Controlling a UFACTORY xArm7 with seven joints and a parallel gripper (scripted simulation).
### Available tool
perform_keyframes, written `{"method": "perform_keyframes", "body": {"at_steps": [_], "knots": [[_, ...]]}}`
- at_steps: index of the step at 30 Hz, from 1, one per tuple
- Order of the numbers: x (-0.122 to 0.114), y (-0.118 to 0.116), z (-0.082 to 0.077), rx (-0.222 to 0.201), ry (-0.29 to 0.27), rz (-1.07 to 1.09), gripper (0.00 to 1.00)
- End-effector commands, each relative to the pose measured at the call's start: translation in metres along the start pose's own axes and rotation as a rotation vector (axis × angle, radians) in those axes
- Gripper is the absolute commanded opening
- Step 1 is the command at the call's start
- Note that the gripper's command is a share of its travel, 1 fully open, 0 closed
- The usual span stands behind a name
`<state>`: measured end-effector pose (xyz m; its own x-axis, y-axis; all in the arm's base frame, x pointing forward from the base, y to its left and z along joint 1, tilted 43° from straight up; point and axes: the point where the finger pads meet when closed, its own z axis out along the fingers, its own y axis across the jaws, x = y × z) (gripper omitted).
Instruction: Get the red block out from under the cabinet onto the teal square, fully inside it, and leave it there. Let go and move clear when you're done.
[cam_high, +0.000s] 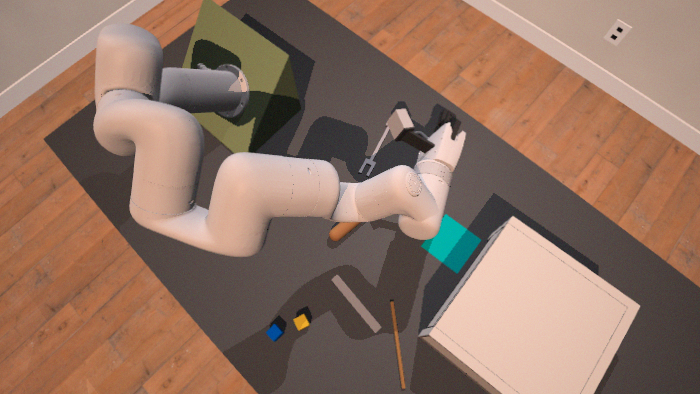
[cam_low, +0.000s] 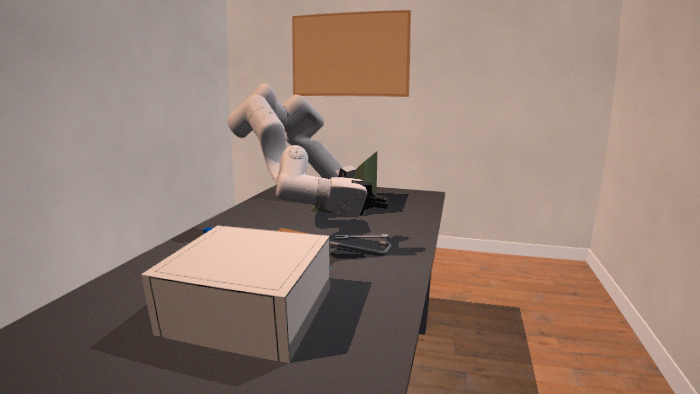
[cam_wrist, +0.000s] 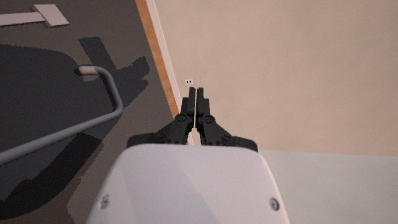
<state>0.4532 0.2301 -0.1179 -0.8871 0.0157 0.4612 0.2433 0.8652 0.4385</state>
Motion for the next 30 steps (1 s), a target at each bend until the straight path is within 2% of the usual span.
{"method": "perform_keyframes", "body": {"at_steps": [1, 2, 3, 4, 5, 6, 7, 9, 10, 11, 12, 15, 17, 19, 20, 21, 22, 23, 24, 25, 26, 27, 28, 29, 30], "knots": [[0.027, -0.02, -0.014, 0.248, 0.015, 0.008, 0.0], [0.027, -0.02, -0.014, 0.248, 0.015, 0.008, 0.0], [0.036, -0.029, -0.026, 0.342, 0.005, 0.011, 0.0], [0.036, -0.029, -0.026, 0.342, 0.005, 0.011, 0.0], [0.044, -0.038, -0.039, 0.436, -0.01, 0.016, 0.0], [0.044, -0.038, -0.039, 0.436, -0.01, 0.016, 0.0], [0.052, -0.045, -0.055, 0.519, -0.031, 0.02, 0.0], [0.052, -0.045, -0.055, 0.529, -0.032, 0.021, 0.0], [0.059, -0.052, -0.072, 0.618, -0.06, 0.026, 0.0], [0.059, -0.052, -0.072, 0.618, -0.06, 0.026, 0.0], [0.067, -0.057, -0.089, 0.703, -0.092, 0.032, 0.0], [0.067, -0.057, -0.089, 0.703, -0.092, 0.032, 0.0], [0.08, -0.065, -0.125, 0.856, -0.169, 0.042, 0.0], [0.08, -0.065, -0.125, 0.856, -0.169, 0.042, 0.0], [0.086, -0.068, -0.143, 0.923, -0.21, 0.046, 0.0], [0.086, -0.068, -0.143, 0.923, -0.21, 0.046, 0.0], [0.092, -0.07, -0.16, 0.982, -0.252, 0.049, 0.0], [0.092, -0.07, -0.16, 0.982, -0.252, 0.049, 0.0], [0.098, -0.071, -0.175, 1.035, -0.294, 0.051, 0.0], [0.098, -0.071, -0.175, 1.035, -0.294, 0.051, 0.0], [0.102, -0.072, -0.189, 1.08, -0.334, 0.051, 0.0], [0.102, -0.072, -0.189, 1.08, -0.334, 0.051, 0.0], [0.107, -0.072, -0.201, 1.118, -0.372, 0.051, 0.0], [0.107, -0.072, -0.201, 1.118, -0.372, 0.051, 0.0], [0.11, -0.073, -0.212, 1.151, -0.407, 0.05, 0.0]]}}
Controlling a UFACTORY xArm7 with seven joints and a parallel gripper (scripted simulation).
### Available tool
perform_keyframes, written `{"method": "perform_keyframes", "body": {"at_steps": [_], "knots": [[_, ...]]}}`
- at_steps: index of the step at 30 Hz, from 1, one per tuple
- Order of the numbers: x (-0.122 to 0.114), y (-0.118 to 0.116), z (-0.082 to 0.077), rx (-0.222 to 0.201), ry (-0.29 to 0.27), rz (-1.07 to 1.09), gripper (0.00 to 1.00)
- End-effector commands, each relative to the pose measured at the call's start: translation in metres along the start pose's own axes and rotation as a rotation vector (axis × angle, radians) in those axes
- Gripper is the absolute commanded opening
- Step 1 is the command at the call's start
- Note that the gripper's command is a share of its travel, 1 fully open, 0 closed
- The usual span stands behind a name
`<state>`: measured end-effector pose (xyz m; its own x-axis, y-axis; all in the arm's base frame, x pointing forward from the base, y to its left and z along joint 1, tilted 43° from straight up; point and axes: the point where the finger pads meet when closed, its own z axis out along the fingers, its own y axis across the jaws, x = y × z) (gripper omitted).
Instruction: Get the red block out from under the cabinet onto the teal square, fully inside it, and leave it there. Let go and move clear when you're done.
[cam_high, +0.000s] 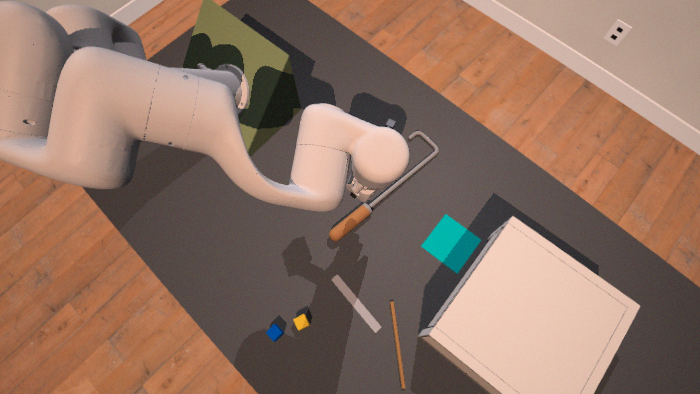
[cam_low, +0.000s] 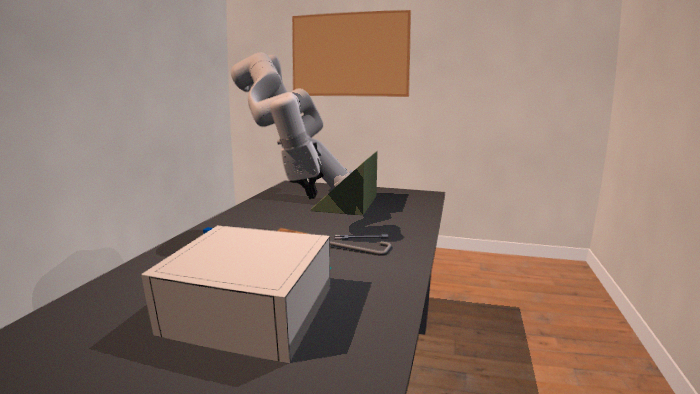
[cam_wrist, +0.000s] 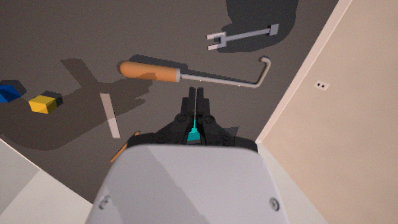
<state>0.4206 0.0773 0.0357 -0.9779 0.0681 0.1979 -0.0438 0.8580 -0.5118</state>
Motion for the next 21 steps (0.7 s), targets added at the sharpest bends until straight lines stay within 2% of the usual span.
{"method": "perform_keyframes", "body": {"at_steps": [1, 2, 4, 10, 21], "knots": [[0.005, -0.027, -0.017, 0.11, -0.105, 0.035, 0.0], [0.005, -0.027, -0.017, 0.11, -0.105, 0.035, 0.0], [0.006, -0.042, -0.026, 0.16, -0.157, 0.053, 0.0], [0.007, -0.058, -0.035, 0.207, -0.217, 0.071, 0.0], [0.007, -0.06, -0.037, 0.215, -0.227, 0.074, 0.0]]}}
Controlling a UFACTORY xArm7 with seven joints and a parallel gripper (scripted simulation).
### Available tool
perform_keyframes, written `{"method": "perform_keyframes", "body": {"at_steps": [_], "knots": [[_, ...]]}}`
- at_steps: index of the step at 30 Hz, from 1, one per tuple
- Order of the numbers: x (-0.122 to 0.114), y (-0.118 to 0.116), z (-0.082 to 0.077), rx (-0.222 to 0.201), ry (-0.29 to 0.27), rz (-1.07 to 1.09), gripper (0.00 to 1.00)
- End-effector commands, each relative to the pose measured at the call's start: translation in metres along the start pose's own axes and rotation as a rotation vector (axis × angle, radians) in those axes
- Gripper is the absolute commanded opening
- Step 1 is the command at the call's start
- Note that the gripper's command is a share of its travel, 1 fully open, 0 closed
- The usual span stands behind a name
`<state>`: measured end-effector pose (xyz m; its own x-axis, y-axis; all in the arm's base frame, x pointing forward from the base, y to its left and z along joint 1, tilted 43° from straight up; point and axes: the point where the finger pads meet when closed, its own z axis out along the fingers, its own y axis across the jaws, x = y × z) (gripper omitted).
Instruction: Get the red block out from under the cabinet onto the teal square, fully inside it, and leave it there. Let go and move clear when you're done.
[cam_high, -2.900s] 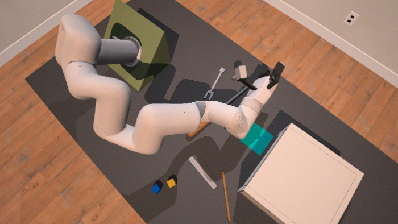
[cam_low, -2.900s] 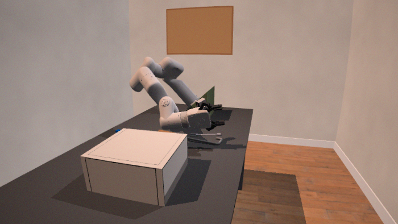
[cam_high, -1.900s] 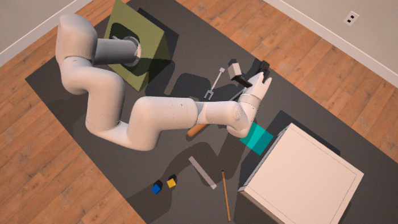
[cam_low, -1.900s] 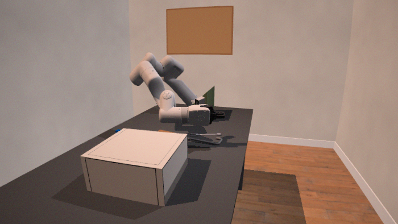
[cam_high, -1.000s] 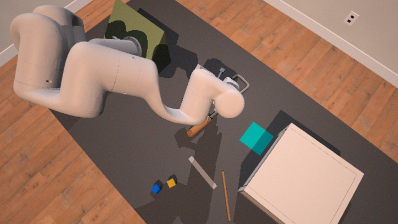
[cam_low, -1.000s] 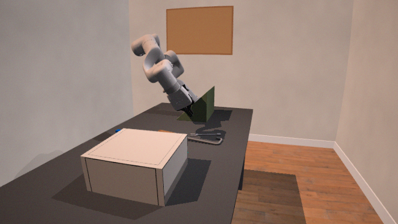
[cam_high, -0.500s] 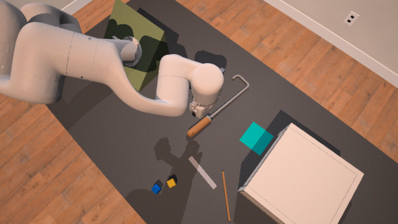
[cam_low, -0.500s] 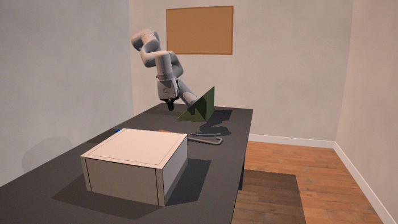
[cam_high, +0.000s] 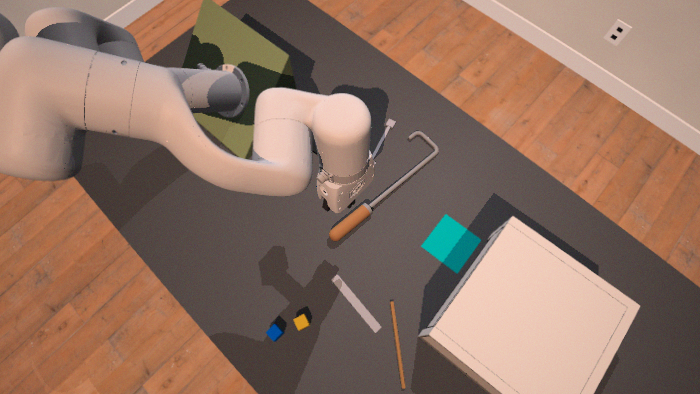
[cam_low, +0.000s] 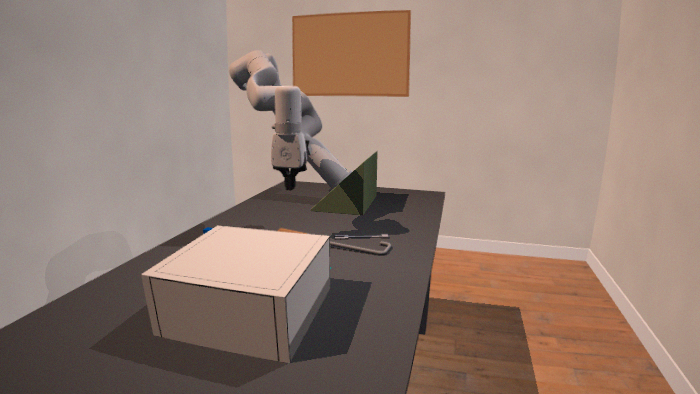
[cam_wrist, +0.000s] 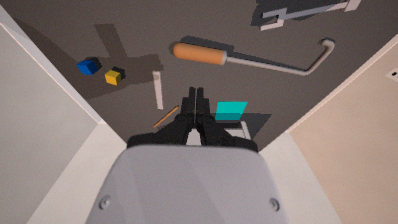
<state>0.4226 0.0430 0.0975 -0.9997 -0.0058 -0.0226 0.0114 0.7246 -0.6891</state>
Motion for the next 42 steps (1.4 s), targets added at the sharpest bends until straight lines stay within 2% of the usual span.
{"method": "perform_keyframes", "body": {"at_steps": [1, 19, 30, 32, 33, 42], "knots": [[-0.001, 0.0007, -0.002, -0.002, -0.005, 0.0, 0.0], [-0.0009, 0.0008, -0.0019, -0.002, -0.005, -0.048, 0.0], [0.0002, 0.0015, -0.0011, 0.003, -0.009, -0.591, 0.0], [0.0002, 0.0015, -0.0011, 0.003, -0.009, -0.591, 0.0], [0.0002, 0.0015, -0.0011, 0.004, -0.009, -0.735, 0.0], [0.0003, 0.0013, -0.0017, 0.015, -0.017, -1.142, 0.0]]}}
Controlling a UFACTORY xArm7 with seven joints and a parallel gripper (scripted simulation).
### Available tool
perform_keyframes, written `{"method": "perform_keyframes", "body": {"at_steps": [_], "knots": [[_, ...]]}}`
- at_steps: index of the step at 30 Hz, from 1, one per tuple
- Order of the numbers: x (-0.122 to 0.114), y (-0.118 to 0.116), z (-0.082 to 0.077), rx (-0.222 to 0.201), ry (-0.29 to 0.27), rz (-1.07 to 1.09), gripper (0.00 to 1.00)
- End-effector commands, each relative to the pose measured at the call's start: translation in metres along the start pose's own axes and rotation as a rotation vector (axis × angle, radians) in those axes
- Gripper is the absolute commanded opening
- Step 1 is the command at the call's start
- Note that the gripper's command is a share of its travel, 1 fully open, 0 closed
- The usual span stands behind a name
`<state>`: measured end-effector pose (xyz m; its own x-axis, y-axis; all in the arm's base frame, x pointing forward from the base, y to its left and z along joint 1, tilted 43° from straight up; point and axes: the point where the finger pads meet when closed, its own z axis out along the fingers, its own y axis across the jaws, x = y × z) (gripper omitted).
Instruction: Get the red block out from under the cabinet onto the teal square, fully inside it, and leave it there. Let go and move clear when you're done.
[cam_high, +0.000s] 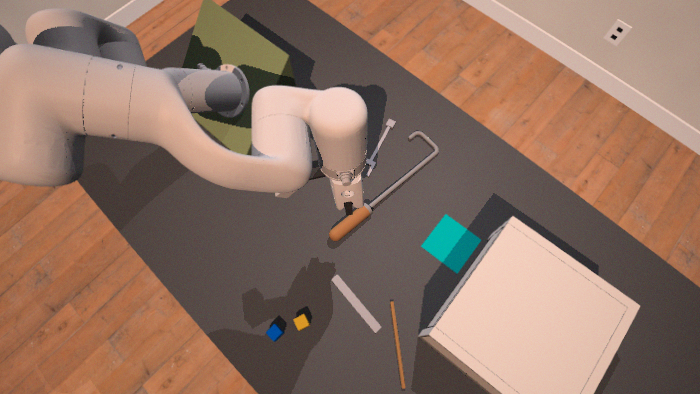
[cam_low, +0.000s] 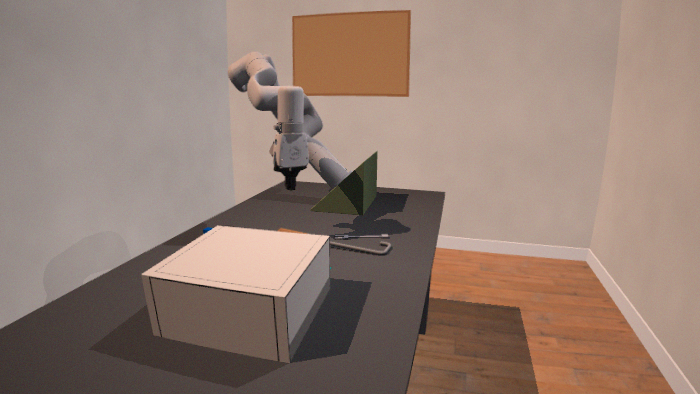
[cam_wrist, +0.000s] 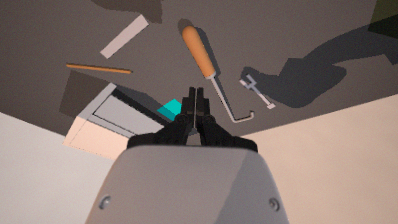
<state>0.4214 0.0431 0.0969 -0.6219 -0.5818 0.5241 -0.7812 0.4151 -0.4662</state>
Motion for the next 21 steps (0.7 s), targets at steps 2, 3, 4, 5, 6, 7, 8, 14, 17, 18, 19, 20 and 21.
{"method": "perform_keyframes", "body": {"at_steps": [2, 3, 4, 5, 6, 7, 8, 14, 17, 18, 19, 20, 21], "knots": [[-0.0012, -0.0004, -0.002, -0.018, -0.005, -0.327, 0.0], [-0.0012, -0.0004, -0.002, -0.019, -0.005, -0.374, 0.0], [-0.0012, -0.0004, -0.002, -0.021, -0.005, -0.421, 0.0], [-0.0012, -0.0004, -0.002, -0.025, -0.005, -0.468, 0.0], [-0.0012, -0.0004, -0.002, -0.025, -0.005, -0.468, 0.0], [-0.0012, -0.0004, -0.002, -0.025, -0.005, -0.468, 0.0], [-0.0012, -0.0004, -0.002, -0.033, -0.005, -0.542, 0.0], [-0.0012, -0.0004, -0.002, -0.033, -0.005, -0.542, 0.0], [-0.0012, -0.0004, -0.002, -0.033, -0.005, -0.542, 0.0], [-0.0012, -0.0004, -0.002, -0.033, -0.005, -0.542, 0.0], [-0.0012, -0.0004, -0.002, -0.033, -0.005, -0.542, 0.0], [-0.0012, -0.0004, -0.002, -0.033, -0.005, -0.542, 0.0], [-0.0012, -0.0004, -0.002, -0.033, -0.005, -0.542, 0.0]]}}
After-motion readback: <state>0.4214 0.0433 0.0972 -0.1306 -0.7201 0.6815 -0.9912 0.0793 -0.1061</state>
